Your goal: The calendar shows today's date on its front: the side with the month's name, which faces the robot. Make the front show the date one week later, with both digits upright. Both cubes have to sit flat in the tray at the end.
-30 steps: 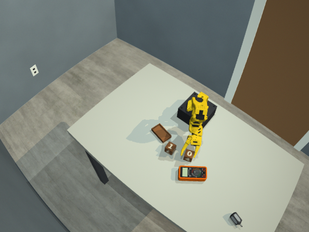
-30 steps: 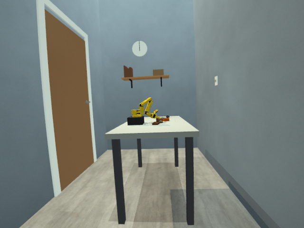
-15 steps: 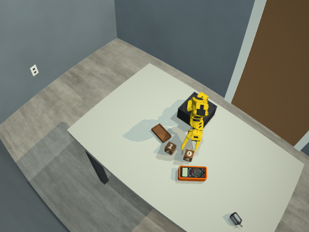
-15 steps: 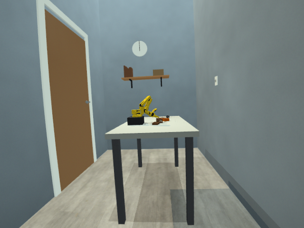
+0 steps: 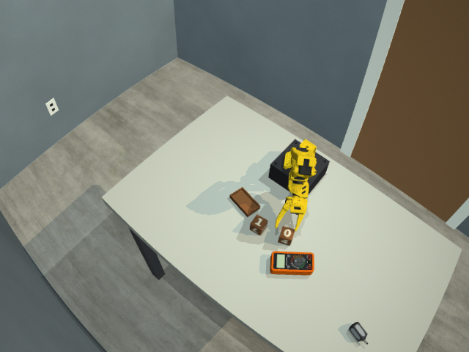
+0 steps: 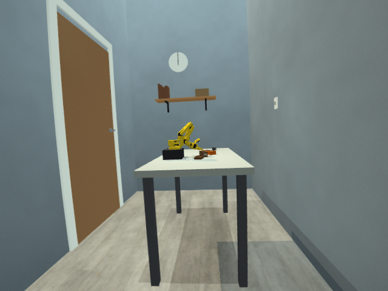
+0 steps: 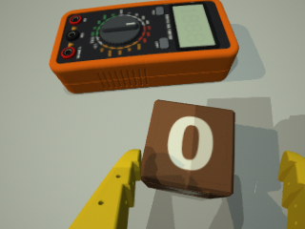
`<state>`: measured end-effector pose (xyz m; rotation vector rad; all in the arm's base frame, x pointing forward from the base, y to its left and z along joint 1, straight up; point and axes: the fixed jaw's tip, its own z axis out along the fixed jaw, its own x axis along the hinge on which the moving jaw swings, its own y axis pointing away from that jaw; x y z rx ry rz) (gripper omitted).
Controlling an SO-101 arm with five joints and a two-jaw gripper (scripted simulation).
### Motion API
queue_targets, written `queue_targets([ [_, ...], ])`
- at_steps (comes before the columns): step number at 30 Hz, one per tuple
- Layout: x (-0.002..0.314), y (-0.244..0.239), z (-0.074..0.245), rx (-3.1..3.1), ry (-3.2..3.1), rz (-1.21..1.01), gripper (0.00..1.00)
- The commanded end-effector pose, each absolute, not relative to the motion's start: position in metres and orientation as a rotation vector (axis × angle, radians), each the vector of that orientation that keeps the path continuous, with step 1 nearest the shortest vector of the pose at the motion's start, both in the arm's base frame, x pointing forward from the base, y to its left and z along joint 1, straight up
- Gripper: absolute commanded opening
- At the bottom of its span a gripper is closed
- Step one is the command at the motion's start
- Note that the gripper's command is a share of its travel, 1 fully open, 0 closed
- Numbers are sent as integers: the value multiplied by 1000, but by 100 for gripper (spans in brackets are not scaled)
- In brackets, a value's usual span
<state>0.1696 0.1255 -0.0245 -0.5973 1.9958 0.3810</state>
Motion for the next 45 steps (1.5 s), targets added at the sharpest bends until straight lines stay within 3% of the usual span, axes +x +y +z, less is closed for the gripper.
queue_targets([
  [1, 152, 111, -7, -593, 2047, 369, 36],
  [20, 154, 113, -4, -588, 2030, 373, 36],
  [30, 174, 126, 36, -523, 1807, 428, 35],
  [45, 185, 134, 64, -481, 1644, 463, 35],
])
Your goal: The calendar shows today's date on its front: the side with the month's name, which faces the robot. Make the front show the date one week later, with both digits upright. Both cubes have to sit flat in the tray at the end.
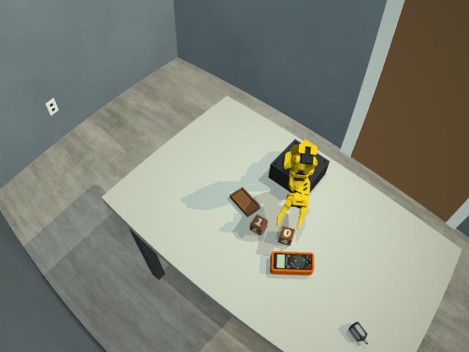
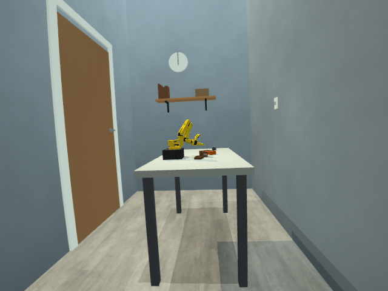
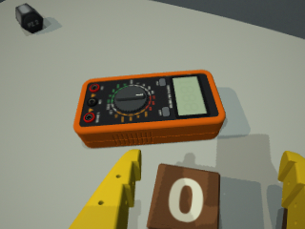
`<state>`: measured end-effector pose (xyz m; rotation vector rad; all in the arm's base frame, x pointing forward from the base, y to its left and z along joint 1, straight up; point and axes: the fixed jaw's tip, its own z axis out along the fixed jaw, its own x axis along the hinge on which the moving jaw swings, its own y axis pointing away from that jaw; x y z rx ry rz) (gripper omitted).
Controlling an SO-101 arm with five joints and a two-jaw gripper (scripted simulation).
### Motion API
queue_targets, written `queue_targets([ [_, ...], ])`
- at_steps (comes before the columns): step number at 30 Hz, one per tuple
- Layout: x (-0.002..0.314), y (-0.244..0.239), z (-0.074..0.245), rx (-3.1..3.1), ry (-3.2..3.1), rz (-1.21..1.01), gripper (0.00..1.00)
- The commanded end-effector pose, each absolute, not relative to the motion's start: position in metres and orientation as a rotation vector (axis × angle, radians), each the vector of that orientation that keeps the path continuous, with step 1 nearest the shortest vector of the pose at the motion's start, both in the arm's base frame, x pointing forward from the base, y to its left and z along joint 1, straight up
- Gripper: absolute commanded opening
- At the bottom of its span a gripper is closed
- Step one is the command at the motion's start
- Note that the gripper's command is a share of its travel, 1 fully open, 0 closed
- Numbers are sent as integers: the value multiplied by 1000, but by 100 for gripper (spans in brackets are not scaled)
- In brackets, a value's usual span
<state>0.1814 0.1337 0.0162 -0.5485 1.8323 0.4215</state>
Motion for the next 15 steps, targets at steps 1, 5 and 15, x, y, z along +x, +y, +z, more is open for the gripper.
queue_targets([
  [1, 185, 134, 67, -477, 1631, 466, 35],
  [5, 186, 134, 80, -459, 1582, 475, 35],
  [15, 188, 136, 84, -470, 1561, 461, 35],
])
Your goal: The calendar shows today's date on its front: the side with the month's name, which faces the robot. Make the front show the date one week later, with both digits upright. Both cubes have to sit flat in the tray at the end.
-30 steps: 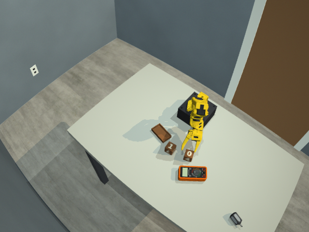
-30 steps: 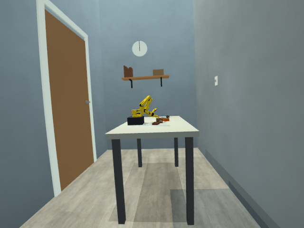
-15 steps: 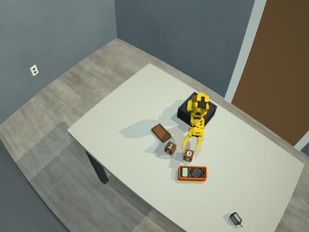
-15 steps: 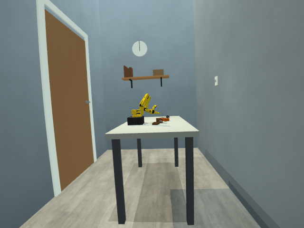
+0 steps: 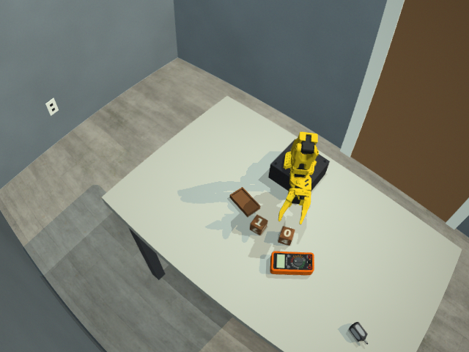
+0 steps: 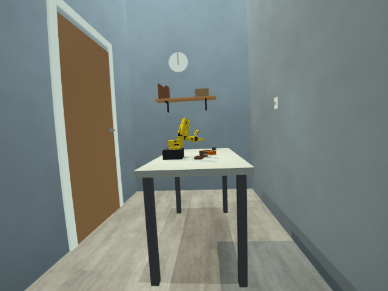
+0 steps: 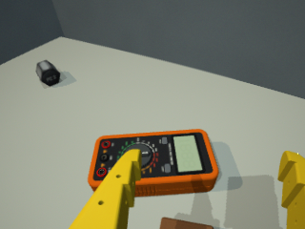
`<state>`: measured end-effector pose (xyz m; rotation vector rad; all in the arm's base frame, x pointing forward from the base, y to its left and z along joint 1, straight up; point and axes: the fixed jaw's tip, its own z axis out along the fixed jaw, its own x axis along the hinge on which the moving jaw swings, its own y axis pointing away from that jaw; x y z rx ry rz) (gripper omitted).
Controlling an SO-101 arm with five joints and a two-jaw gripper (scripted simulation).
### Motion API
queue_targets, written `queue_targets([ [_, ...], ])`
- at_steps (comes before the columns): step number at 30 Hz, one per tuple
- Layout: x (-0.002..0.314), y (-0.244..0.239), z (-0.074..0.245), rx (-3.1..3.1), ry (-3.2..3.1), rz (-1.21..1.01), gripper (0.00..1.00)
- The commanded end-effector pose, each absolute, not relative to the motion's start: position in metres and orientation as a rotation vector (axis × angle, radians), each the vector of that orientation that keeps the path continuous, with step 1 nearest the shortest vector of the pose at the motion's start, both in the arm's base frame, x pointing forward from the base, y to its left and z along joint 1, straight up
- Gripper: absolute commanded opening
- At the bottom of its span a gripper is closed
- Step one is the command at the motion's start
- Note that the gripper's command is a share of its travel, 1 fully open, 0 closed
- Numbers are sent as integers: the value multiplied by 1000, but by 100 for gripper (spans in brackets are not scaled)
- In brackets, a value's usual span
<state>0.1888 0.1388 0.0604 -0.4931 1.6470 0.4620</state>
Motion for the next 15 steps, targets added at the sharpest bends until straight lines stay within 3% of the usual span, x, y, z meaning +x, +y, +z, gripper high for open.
queue_targets([
  [1, 189, 136, 83, -475, 1563, 456, 35],
  [15, 203, 144, 68, -619, 1618, 326, 35],
])
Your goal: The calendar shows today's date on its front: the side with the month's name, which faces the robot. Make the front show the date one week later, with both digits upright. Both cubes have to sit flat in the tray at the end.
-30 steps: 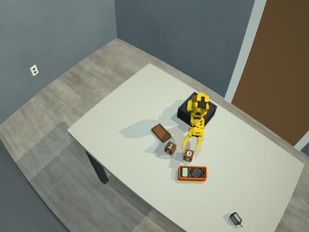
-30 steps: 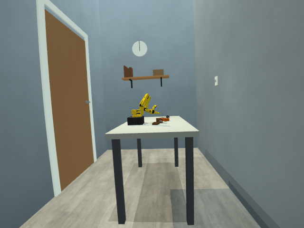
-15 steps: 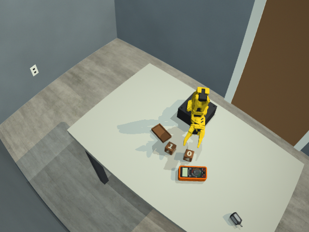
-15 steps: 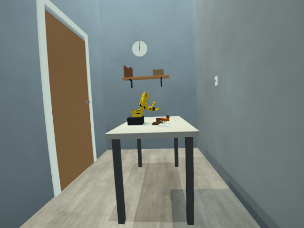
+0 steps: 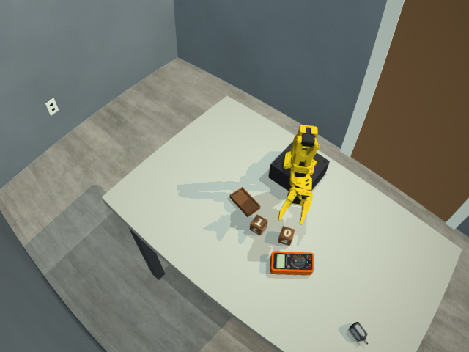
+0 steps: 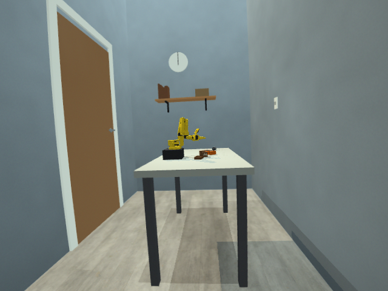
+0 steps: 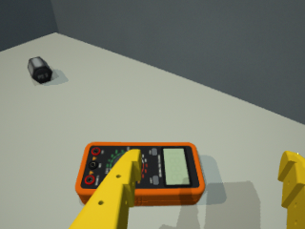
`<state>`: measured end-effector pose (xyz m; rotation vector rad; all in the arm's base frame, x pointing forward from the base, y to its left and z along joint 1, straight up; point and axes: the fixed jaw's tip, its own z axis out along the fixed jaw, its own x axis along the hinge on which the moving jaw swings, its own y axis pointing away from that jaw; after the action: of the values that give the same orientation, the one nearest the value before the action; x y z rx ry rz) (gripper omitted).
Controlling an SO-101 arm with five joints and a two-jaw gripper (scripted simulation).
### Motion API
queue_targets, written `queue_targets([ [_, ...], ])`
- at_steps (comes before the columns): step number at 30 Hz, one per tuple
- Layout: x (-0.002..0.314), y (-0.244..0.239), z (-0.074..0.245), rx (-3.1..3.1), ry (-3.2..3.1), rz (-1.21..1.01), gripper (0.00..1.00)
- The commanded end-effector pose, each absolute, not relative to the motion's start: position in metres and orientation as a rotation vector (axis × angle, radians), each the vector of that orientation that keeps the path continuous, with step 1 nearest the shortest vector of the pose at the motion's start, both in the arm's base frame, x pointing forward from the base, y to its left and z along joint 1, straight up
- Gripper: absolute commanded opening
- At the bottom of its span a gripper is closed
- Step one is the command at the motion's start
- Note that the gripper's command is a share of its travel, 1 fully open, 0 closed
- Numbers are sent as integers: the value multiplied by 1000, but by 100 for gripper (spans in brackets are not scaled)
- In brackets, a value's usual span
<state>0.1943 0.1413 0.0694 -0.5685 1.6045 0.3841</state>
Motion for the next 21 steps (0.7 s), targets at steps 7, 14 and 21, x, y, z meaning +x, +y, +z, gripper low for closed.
queue_targets([
  [7, 213, 149, 57, -752, 1655, 221, 35],
  [14, 222, 153, 49, -918, 1688, 108, 35],
  [21, 225, 154, 46, -1036, 1686, 45, 35],
])
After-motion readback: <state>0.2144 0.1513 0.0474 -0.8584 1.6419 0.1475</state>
